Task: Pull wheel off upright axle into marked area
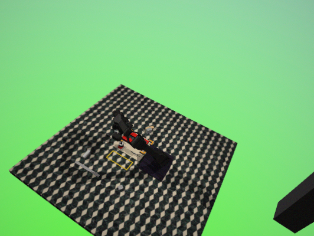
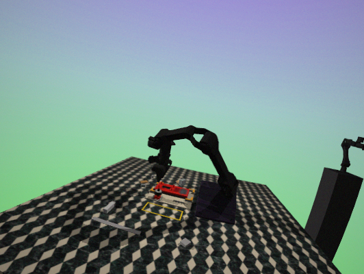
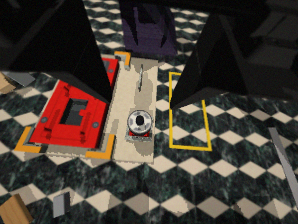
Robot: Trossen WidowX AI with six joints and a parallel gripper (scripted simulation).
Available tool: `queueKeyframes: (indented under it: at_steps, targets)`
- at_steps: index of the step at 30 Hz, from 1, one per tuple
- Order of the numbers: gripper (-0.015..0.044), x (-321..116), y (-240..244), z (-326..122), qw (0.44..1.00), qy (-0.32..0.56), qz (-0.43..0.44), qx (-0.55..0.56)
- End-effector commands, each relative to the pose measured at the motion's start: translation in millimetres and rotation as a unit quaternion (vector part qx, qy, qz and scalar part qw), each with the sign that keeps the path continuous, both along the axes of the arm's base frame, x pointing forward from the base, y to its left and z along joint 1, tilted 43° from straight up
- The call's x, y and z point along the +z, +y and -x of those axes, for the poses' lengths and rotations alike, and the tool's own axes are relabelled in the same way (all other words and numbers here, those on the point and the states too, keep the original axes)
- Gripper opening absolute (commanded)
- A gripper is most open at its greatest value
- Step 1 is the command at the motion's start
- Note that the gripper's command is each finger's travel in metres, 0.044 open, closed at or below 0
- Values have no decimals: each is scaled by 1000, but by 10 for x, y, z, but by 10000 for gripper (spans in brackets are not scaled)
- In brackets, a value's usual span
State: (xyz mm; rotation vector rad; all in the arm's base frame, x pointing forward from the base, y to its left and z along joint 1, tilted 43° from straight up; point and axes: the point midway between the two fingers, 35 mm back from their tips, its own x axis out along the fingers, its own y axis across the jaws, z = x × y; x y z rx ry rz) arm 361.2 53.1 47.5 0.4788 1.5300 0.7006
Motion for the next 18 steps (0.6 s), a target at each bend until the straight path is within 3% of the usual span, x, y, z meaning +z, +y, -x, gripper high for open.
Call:
queueKeyframes:
  at_steps: [1,10,15,18]
  targets:
    - [300,-57,22,-1,1000,2,1,3]
    - [300,-528,465,54,1000,2,0,3]
    - [300,-564,508,69,1000,2,0,3]
    - [221,-540,498,75,1000,3,2,9]
